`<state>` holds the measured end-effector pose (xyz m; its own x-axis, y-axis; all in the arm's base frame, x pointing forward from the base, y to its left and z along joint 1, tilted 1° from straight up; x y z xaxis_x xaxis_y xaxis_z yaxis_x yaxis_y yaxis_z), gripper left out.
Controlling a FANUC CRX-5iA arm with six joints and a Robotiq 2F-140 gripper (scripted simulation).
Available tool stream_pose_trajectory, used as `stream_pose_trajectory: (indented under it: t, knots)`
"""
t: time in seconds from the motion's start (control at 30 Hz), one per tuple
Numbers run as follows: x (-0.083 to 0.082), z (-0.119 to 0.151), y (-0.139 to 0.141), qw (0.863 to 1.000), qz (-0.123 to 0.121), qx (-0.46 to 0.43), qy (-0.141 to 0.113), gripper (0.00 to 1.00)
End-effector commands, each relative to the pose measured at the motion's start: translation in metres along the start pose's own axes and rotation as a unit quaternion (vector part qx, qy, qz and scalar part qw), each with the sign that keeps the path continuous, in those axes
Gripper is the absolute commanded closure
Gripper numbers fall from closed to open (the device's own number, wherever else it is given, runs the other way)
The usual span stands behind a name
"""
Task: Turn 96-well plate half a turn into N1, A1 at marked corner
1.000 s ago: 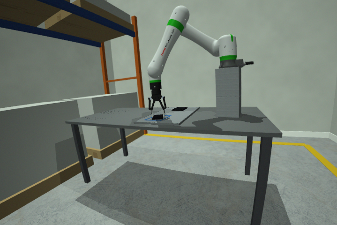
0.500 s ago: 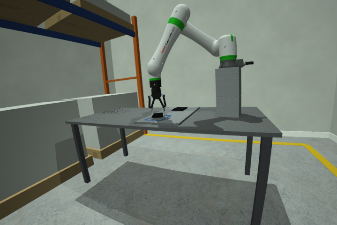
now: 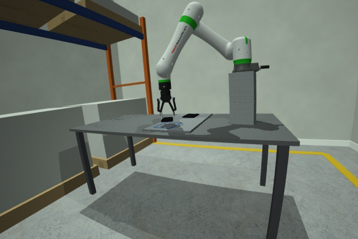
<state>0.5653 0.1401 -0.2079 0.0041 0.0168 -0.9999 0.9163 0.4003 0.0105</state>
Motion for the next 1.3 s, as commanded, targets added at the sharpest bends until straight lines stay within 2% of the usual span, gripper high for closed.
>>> stream_pose_trajectory:
  t: [0.0, 0.43, 1.13, 1.27]
  knots:
    - [-0.003, 0.000, 0.000, 1.000, 0.000, 0.000, 0.000, 1.00]
    - [-0.024, 0.000, 0.000, 1.000, 0.000, 0.000, 0.000, 1.00]
    - [-0.024, 0.000, 0.000, 1.000, 0.000, 0.000, 0.000, 1.00]
    - [-0.024, 0.011, -0.008, 0.998, 0.000, 0.067, 0.000, 1.00]
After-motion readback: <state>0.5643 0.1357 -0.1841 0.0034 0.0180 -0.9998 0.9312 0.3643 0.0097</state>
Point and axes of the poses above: the point where the finger pads meet when closed, its own x axis out along the fingers, its own y axis across the jaws, z = x × y, the point moved 8 cm from there along -x, back along the fingers, and after that the axes turned 10 degrees about -x, right-handed, at the moved point
